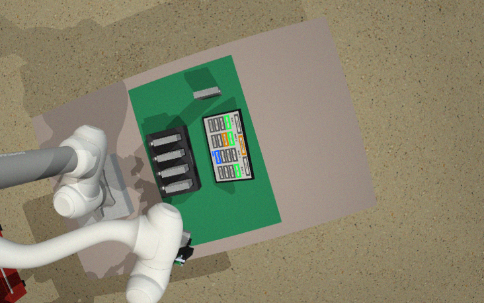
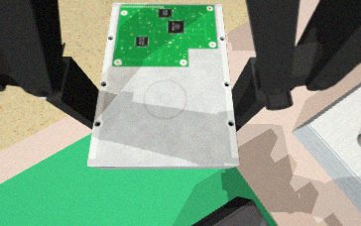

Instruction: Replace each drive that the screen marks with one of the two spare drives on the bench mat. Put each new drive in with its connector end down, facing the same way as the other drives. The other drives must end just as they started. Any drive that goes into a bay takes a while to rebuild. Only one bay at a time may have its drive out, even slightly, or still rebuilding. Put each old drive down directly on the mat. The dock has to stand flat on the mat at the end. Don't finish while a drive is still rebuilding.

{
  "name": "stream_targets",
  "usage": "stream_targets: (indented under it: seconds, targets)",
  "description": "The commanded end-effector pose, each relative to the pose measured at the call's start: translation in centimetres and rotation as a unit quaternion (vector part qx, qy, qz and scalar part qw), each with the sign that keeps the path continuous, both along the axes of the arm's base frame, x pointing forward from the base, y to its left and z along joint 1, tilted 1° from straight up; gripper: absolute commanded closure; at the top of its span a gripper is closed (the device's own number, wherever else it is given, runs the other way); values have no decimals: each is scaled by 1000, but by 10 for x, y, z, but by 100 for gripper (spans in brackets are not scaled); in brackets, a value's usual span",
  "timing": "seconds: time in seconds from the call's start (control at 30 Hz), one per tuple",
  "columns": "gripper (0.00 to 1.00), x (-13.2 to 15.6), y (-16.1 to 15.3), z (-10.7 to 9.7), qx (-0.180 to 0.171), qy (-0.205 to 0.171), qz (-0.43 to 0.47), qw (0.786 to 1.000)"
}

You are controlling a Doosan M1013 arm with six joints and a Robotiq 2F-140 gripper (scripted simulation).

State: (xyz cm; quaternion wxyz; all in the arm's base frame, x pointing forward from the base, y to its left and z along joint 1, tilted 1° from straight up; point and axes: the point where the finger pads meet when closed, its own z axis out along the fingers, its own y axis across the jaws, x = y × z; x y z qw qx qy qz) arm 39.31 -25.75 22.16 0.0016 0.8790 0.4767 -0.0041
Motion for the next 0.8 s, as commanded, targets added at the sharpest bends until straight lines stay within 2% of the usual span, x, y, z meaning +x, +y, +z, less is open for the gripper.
stream_targets:
  seconds: [0.0,0.17,0.33,0.4,0.67,0.77]
  targets:
    - [90,0,0,1,0,0,-4,1000]
    - [90,0,0,0,8,-4,-4,1000]
    - [90,-1,1,-1,44,-24,-4,999]
    - [90,-1,1,-1,44,-24,-4,999]
    - [90,-1,1,-1,129,-80,-4,988]
    - [90,0,1,0,151,-97,-4,984]
